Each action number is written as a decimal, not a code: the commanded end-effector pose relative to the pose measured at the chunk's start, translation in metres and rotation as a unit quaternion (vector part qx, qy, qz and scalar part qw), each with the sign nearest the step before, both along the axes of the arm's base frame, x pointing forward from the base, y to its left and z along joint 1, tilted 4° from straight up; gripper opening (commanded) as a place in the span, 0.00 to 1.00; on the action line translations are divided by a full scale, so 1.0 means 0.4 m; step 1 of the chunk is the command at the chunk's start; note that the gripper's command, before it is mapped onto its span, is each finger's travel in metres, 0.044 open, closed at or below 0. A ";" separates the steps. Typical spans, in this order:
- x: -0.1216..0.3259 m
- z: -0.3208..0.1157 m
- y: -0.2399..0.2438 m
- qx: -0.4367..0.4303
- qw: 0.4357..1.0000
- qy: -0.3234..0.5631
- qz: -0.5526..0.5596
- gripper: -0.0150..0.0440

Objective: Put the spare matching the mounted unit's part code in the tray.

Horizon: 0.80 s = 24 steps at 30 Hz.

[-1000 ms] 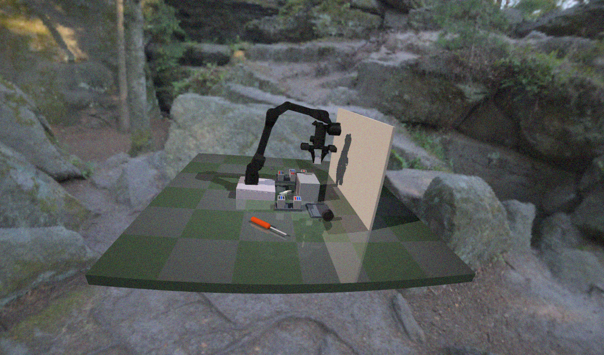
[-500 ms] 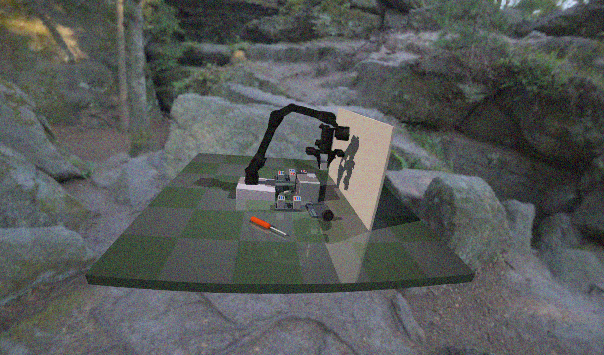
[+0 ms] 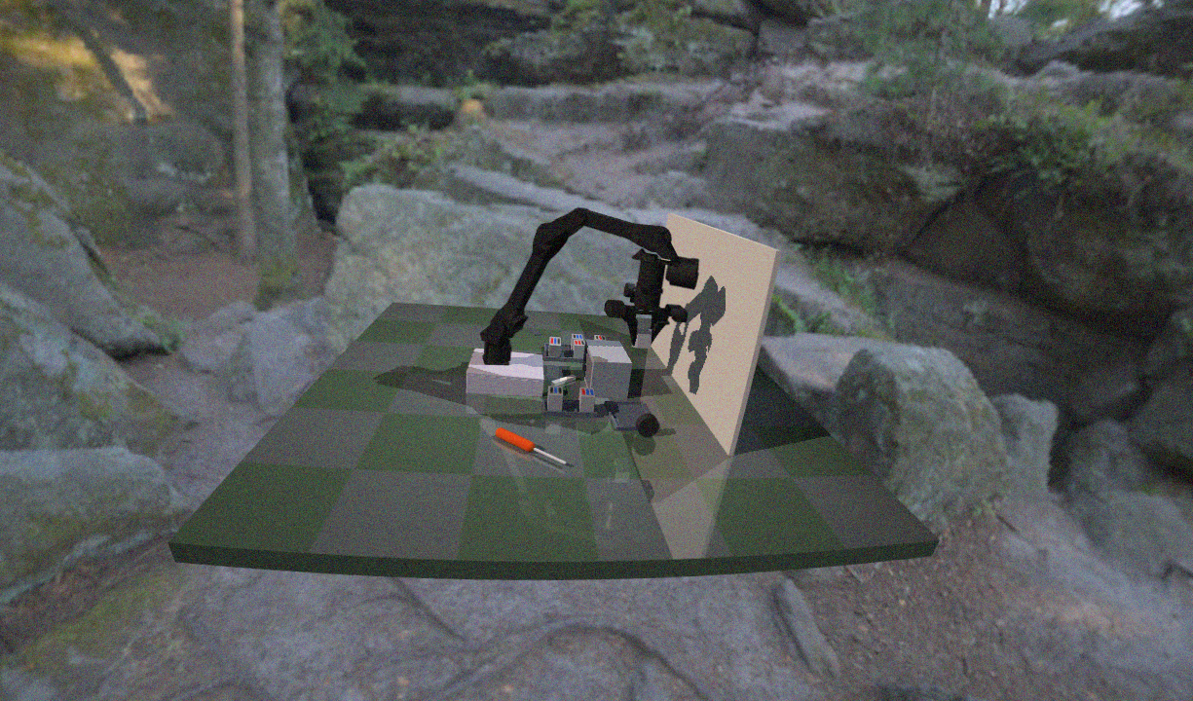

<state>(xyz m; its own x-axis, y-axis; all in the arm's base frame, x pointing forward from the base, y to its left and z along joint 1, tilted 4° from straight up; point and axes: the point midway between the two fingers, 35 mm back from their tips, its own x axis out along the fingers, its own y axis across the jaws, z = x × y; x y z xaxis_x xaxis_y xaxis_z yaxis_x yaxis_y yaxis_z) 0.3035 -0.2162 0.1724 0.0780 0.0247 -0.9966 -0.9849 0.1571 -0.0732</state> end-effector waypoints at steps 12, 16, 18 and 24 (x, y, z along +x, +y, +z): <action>-0.050 -0.012 -0.100 0.001 1.000 -0.002 0.007 0.25; -0.047 -0.020 -0.102 0.001 1.000 -0.002 0.007 0.25; -0.046 -0.024 -0.102 0.001 1.000 -0.002 0.007 0.25; -0.043 -0.036 -0.104 0.001 1.000 -0.002 0.007 0.25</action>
<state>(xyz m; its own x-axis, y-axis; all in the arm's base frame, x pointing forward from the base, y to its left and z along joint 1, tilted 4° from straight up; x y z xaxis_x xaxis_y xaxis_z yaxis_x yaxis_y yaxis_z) 0.2849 -0.2582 0.1603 0.0786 0.0231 -0.9966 -0.9863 0.1472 -0.0743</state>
